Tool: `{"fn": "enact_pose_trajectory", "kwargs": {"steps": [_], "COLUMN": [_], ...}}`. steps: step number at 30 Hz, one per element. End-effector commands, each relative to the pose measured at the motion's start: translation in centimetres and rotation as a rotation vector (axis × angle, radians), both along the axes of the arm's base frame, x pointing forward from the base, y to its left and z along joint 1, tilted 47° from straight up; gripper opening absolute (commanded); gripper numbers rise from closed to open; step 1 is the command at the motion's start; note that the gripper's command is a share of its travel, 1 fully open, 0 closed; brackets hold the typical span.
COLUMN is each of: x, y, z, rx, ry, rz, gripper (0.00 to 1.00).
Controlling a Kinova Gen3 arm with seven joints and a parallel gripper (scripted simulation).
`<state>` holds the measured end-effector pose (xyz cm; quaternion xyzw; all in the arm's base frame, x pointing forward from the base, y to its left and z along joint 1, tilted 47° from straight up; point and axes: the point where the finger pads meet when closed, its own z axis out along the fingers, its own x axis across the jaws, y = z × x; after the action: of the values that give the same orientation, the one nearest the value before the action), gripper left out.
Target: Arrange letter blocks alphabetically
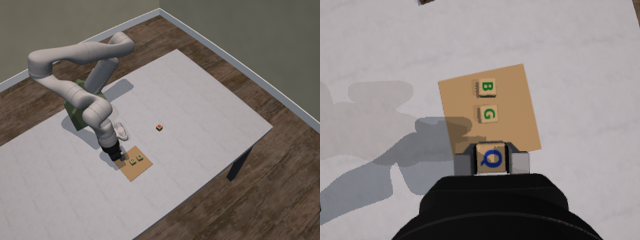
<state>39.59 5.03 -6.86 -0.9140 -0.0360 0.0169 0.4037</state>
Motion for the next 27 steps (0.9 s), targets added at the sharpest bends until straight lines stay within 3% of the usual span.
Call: {"fn": "enact_pose_trajectory", "kwargs": {"steps": [1, 21, 27], "x": [0.1, 0.1, 0.0], "y": [0.6, 0.9, 2.3], "z": [0.1, -0.3, -1.6], "rx": [-0.004, -0.005, -0.005], "ry": [-0.004, -0.004, -0.004], "rz": [0.02, 0.02, 0.02], "gripper": [0.49, 0.49, 0.49]}}
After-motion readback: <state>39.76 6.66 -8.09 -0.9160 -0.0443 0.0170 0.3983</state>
